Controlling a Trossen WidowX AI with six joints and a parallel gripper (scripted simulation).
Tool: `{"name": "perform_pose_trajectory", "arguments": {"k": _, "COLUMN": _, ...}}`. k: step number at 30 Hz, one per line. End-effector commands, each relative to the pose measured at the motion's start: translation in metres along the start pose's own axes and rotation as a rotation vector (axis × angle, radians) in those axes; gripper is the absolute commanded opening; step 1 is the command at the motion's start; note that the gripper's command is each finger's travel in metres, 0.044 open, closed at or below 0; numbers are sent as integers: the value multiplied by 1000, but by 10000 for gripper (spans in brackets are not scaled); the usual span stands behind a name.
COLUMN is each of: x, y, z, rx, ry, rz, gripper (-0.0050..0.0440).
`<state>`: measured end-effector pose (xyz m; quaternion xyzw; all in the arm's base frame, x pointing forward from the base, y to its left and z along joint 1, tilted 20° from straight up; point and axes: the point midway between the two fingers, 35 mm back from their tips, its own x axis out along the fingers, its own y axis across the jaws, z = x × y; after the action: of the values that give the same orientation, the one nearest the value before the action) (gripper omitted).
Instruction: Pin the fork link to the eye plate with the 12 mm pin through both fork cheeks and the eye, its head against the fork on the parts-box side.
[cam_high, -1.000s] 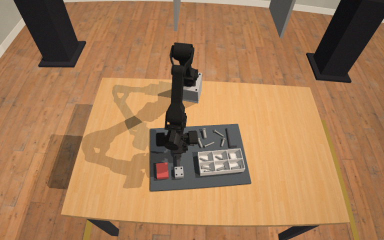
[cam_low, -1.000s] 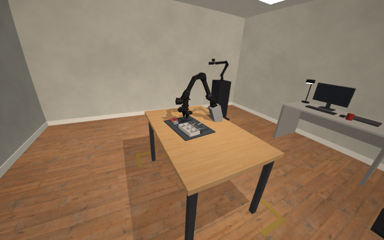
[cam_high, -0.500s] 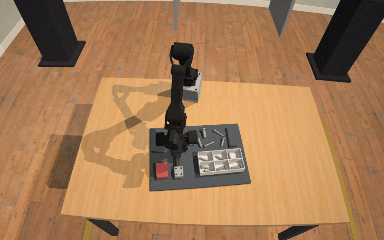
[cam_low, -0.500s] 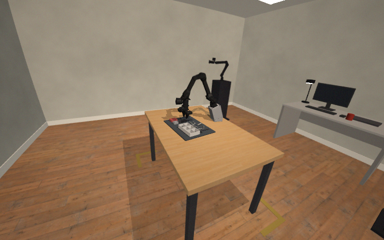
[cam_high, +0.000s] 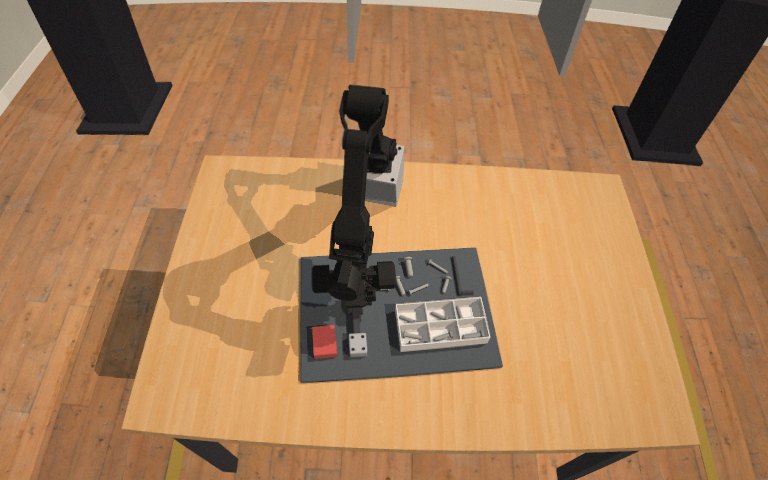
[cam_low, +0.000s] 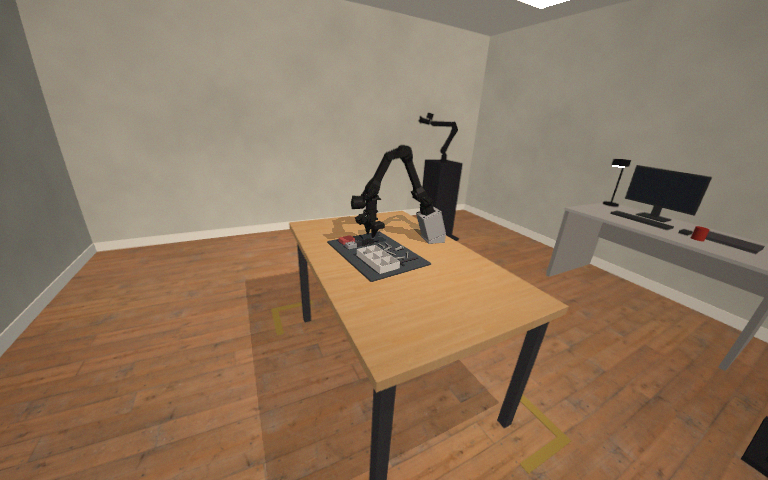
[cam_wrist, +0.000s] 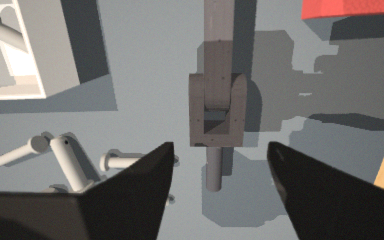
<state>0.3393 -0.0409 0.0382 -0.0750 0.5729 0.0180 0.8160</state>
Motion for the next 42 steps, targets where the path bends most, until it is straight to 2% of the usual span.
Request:
{"name": "perform_pose_trajectory", "arguments": {"k": 1, "x": -12, "y": -2, "z": 10, "rx": -1, "ry": -43, "rz": -13, "gripper": 250}}
{"name": "perform_pose_trajectory", "arguments": {"k": 7, "x": -12, "y": -2, "z": 10, "rx": -12, "ry": -42, "rz": -13, "gripper": 250}}
{"name": "perform_pose_trajectory", "arguments": {"k": 11, "x": -8, "y": 8, "z": 5, "rx": -112, "ry": -26, "rz": -11, "gripper": 250}}
{"name": "perform_pose_trajectory", "arguments": {"k": 15, "x": -6, "y": 31, "z": 5, "rx": -388, "ry": -19, "rz": -9, "gripper": 250}}
{"name": "perform_pose_trajectory", "arguments": {"k": 19, "x": -3, "y": 65, "z": 2, "rx": -627, "ry": -11, "rz": -6, "gripper": 250}}
{"name": "perform_pose_trajectory", "arguments": {"k": 21, "x": -3, "y": 65, "z": 2, "rx": -627, "ry": -11, "rz": -6, "gripper": 250}}
{"name": "perform_pose_trajectory", "arguments": {"k": 22, "x": -2, "y": 75, "z": 0, "rx": -777, "ry": -8, "rz": -1, "gripper": 250}}
{"name": "perform_pose_trajectory", "arguments": {"k": 30, "x": -2, "y": 137, "z": -17, "rx": -1228, "ry": -5, "rz": 2, "gripper": 250}}
{"name": "perform_pose_trajectory", "arguments": {"k": 36, "x": -2, "y": 152, "z": -23, "rx": -1579, "ry": -9, "rz": 0, "gripper": 250}}
{"name": "perform_pose_trajectory", "arguments": {"k": 38, "x": -2, "y": 152, "z": -23, "rx": -1579, "ry": -9, "rz": 0, "gripper": 250}}
{"name": "perform_pose_trajectory", "arguments": {"k": 39, "x": -3, "y": 153, "z": -21, "rx": -1719, "ry": -11, "rz": -5, "gripper": 250}}
{"name": "perform_pose_trajectory", "arguments": {"k": 42, "x": -3, "y": 153, "z": -21, "rx": -1879, "ry": -9, "rz": -11, "gripper": 250}}
